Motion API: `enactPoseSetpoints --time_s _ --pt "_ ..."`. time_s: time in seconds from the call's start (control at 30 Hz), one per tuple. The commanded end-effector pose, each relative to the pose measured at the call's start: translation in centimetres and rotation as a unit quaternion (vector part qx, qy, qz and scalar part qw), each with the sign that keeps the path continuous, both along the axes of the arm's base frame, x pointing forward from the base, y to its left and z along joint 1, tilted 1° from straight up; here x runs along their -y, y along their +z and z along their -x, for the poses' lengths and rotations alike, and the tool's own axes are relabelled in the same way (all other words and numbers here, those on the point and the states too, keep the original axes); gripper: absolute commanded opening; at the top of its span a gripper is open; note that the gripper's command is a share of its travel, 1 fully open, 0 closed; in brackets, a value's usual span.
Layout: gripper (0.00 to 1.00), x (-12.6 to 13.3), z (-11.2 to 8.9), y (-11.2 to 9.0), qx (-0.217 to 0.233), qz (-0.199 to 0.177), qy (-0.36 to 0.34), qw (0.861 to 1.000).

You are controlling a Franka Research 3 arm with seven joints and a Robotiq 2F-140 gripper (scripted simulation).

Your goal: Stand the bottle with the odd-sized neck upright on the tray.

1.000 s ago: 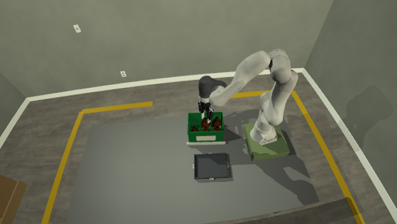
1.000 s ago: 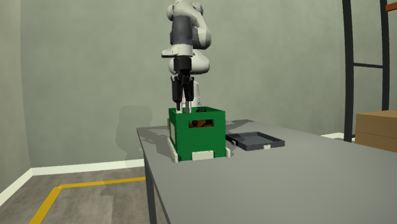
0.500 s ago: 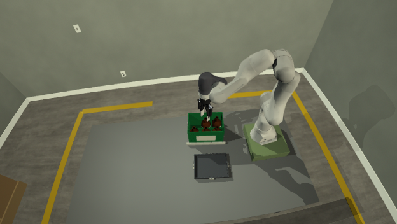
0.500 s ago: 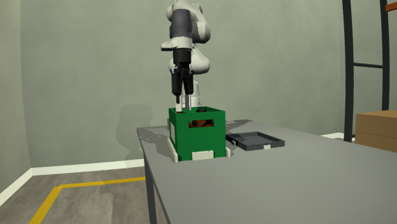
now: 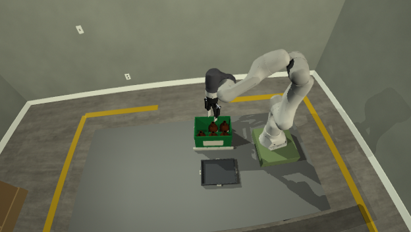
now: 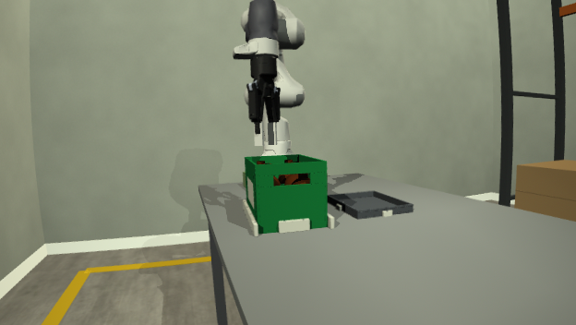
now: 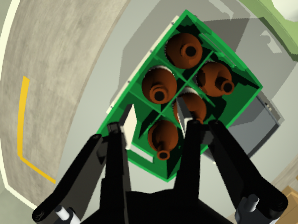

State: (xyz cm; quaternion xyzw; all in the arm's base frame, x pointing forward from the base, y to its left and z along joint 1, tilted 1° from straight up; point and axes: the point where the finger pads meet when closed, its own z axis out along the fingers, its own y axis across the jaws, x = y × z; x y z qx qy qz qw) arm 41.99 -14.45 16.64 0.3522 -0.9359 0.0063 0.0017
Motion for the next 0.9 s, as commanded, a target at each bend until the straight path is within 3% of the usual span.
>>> enactPoseSetpoints --time_s 0.0,0.37,0.4,0.87 --pt "0.44 -0.14 0.58 0.66 -0.009 -0.001 -0.003 1.000" --pt "0.44 -0.14 0.57 1.20 -0.009 -0.001 -0.003 1.000" --pt "0.10 -0.14 0.57 1.20 -0.009 -0.001 -0.003 1.000" --pt "0.10 -0.14 0.57 1.20 -0.009 -0.001 -0.003 1.000"
